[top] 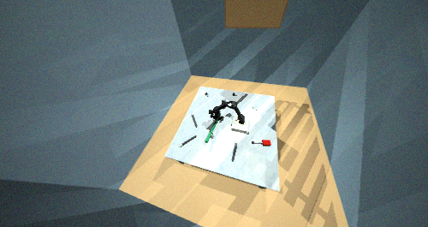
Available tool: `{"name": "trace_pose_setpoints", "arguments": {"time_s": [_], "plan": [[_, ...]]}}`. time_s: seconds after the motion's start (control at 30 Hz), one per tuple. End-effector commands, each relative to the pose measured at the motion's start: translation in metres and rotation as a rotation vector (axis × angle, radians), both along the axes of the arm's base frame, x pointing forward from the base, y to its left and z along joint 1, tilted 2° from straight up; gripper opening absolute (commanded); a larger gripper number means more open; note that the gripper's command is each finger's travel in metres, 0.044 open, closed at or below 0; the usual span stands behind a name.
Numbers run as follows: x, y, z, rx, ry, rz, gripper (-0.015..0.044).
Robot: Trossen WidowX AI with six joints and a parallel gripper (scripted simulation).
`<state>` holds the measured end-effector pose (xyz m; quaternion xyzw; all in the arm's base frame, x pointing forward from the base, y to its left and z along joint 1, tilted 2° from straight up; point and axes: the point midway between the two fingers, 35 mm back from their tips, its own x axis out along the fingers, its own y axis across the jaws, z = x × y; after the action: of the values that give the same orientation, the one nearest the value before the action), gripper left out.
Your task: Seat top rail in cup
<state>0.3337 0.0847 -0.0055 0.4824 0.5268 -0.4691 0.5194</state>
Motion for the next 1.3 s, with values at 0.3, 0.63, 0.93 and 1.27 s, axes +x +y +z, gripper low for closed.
{"name": "trace_pose_setpoints", "arguments": {"time_s": [0.3, 0.63, 0.93, 1.27], "plan": [[0.000, -0.001, 0.011, -0.027, -0.004, -0.006, 0.0000], [-0.007, -0.016, 0.067, -0.248, -0.022, -0.035, 0.0000], [-0.008, -0.016, 0.068, -0.253, -0.018, -0.035, 0.0000], [-0.009, -0.015, 0.065, -0.243, -0.011, -0.034, 0.0000]]}}
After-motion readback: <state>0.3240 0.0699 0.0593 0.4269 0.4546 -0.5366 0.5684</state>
